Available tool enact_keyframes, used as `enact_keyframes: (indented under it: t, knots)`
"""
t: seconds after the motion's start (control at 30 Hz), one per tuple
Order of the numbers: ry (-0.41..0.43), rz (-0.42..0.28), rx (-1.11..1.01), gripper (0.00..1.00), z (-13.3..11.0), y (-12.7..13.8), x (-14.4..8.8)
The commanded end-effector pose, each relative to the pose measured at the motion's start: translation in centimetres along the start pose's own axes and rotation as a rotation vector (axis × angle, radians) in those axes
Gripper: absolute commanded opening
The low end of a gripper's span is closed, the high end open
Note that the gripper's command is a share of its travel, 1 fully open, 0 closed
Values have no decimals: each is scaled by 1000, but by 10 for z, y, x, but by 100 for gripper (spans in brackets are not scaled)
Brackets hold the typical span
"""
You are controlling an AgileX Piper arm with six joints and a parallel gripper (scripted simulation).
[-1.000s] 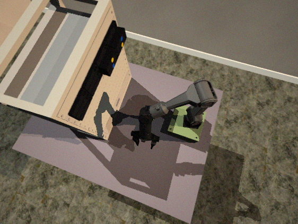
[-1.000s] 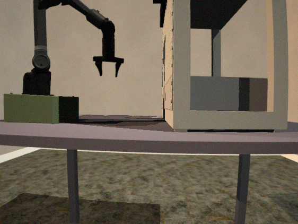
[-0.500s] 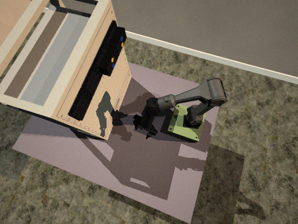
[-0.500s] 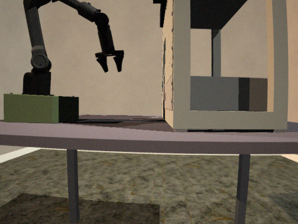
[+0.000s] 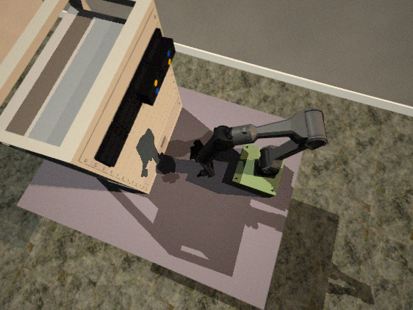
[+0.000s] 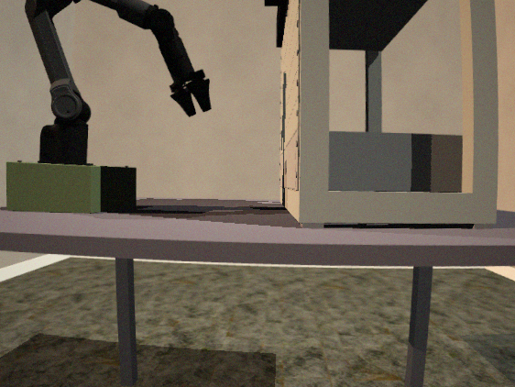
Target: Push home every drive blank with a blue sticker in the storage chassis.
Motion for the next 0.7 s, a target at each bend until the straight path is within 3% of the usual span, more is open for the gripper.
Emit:
enact_keyframes:
  t: [0.0,0.67]
  knots:
    - [-14,-42,61,100,-3,-6,-5]
    - [-126,-222,388,100,-21,-36,-31]
Point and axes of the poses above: the point where the finger pads meet when closed, its own x axis out along the fingers, its own y axis across the jaws, z = x × y, the point moved 7 cm from there along -x, back along the fingers, and after that the axes turned 1 degree about x, right-handed, at the moved point
